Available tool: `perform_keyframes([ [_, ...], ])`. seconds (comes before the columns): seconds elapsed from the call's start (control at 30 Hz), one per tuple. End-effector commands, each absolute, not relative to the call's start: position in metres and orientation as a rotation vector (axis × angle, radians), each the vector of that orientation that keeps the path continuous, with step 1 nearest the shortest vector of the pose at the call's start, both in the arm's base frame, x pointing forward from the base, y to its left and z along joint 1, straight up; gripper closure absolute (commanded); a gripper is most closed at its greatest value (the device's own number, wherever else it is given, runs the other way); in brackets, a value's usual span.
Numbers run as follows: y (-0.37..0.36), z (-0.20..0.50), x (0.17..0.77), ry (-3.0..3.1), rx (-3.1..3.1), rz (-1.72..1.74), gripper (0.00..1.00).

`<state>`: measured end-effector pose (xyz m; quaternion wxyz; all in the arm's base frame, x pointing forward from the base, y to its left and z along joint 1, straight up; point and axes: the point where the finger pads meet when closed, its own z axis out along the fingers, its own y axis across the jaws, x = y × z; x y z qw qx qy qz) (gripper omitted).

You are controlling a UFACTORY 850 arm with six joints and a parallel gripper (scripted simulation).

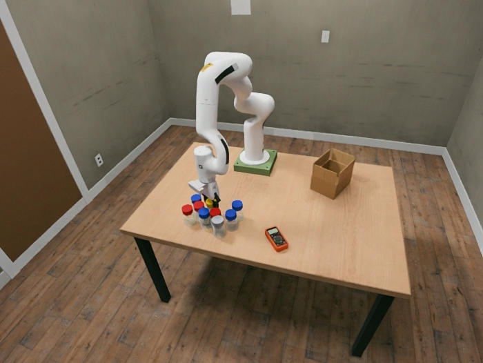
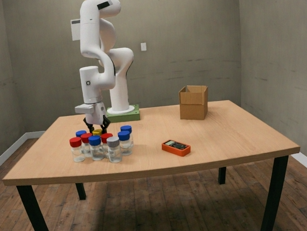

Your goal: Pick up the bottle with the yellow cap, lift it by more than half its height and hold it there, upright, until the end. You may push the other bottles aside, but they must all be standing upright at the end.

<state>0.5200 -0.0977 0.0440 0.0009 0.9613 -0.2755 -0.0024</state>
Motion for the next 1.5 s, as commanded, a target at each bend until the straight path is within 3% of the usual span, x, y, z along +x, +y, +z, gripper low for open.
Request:
perform_keyframes([
  [0.0,-0.0978,0.046,0.5209,-0.865,3.019,-0.005,0.21],
  [0.1,-0.0978,0.046,0.5209,-0.865,3.019,-0.005,0.21],
  [0.13,-0.0979,0.0456,0.521,-0.865,3.019,-0.004,1.0],
  [1.47,-0.0979,0.0457,0.5211,-0.865,3.019,-0.004,1.0],
])
